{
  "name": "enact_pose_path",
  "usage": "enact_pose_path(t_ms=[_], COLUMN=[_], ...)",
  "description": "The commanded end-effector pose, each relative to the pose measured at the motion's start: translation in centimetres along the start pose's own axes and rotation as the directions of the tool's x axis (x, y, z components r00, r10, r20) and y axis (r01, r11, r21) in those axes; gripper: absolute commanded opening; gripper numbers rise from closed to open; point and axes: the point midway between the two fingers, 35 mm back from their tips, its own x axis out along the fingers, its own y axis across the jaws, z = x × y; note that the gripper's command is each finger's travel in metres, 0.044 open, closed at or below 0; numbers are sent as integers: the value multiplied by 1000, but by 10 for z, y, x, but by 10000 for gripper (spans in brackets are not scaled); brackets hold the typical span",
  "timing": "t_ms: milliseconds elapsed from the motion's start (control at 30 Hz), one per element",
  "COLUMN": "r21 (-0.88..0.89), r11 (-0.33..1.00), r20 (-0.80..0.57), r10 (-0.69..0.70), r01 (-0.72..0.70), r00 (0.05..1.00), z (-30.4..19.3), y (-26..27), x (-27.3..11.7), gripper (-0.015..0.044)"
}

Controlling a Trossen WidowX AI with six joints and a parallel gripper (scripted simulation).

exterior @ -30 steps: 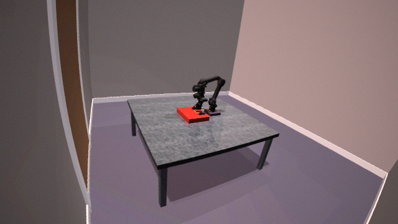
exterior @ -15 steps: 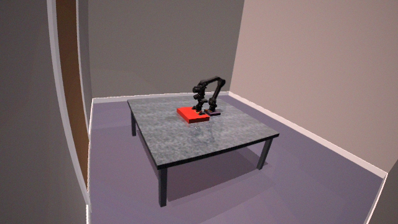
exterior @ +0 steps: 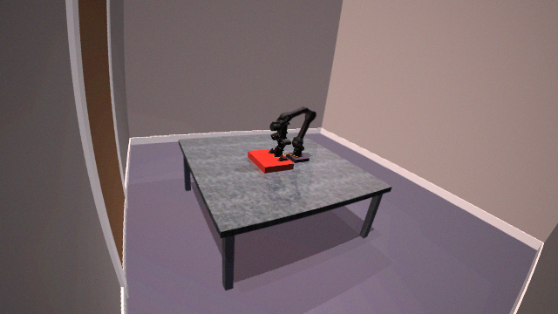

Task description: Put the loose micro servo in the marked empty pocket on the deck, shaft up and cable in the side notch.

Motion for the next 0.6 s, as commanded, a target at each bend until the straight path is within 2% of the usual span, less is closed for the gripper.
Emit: enact_pose_path(t_ms=[0,567], r21=[-2,-2], r11=[1000,1000], r20=[5,5], r10=[3,3], r01=[-3,-3], r00=[1000,1000], z=[1,1], y=[0,1], x=[1,19], gripper=[0,0])
